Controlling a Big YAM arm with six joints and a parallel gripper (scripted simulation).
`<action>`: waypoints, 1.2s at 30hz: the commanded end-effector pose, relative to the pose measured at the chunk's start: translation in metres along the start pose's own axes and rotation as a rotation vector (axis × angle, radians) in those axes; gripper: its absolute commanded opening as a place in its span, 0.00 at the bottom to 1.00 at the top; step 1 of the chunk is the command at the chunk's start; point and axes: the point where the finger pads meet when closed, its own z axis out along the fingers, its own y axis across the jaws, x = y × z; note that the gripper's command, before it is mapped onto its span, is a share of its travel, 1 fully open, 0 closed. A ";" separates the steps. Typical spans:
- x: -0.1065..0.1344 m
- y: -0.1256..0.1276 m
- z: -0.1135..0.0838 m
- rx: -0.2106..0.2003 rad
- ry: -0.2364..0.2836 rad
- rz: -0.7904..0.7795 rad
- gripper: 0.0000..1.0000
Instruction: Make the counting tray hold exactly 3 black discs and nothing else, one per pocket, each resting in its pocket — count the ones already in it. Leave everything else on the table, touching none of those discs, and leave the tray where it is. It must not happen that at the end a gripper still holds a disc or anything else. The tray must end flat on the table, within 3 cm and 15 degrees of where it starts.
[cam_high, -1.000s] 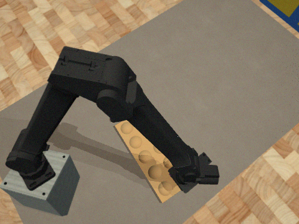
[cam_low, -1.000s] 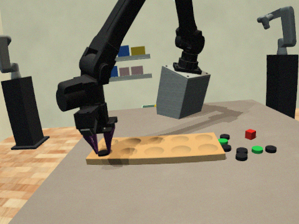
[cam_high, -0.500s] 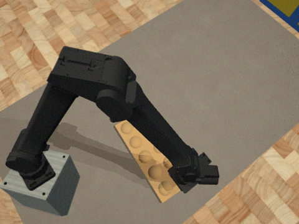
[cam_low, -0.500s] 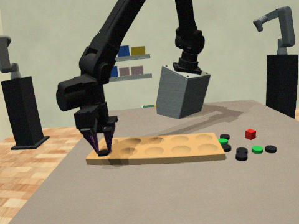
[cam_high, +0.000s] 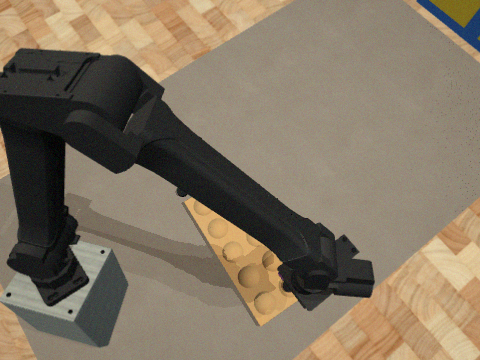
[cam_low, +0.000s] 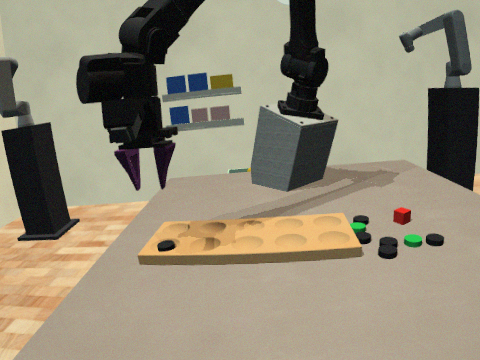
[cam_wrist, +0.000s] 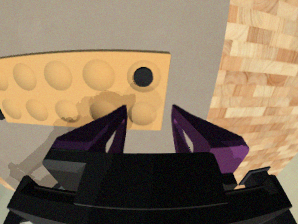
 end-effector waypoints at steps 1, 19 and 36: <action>0.008 0.012 0.017 -0.039 0.038 -0.025 0.45; -0.008 -0.001 -0.005 0.007 -0.012 -0.036 0.45; -0.008 -0.001 -0.005 0.007 -0.012 -0.036 0.45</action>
